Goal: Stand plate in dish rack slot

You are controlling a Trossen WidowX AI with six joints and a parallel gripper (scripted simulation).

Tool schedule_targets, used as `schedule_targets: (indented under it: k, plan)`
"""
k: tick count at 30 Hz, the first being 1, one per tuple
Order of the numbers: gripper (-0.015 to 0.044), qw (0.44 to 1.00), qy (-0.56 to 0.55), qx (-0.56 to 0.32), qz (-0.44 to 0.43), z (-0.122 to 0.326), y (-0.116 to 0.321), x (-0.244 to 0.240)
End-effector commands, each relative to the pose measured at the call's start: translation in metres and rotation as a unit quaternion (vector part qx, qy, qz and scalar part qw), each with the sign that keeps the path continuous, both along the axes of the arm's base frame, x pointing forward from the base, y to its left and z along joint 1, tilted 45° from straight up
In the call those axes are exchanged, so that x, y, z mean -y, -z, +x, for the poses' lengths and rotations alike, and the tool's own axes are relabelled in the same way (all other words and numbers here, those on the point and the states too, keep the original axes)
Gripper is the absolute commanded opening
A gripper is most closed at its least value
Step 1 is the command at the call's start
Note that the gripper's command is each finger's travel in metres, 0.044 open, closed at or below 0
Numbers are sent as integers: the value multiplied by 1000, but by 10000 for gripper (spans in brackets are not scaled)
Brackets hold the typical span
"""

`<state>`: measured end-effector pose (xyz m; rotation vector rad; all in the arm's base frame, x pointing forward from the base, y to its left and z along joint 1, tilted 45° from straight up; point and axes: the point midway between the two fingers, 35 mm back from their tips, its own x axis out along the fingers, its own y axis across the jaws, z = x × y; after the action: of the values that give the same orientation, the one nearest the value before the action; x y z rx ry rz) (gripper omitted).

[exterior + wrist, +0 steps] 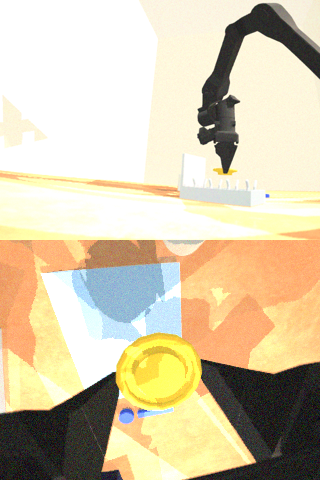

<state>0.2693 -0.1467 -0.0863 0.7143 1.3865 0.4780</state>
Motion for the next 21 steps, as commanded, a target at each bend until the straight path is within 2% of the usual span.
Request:
schedule_targets:
  k: [1, 21]
  plan:
    - [0, 1000, -1, 3, -6, 1, -12, 16]
    - [0, 1000, -1, 2, -6, -10, -73, 78]
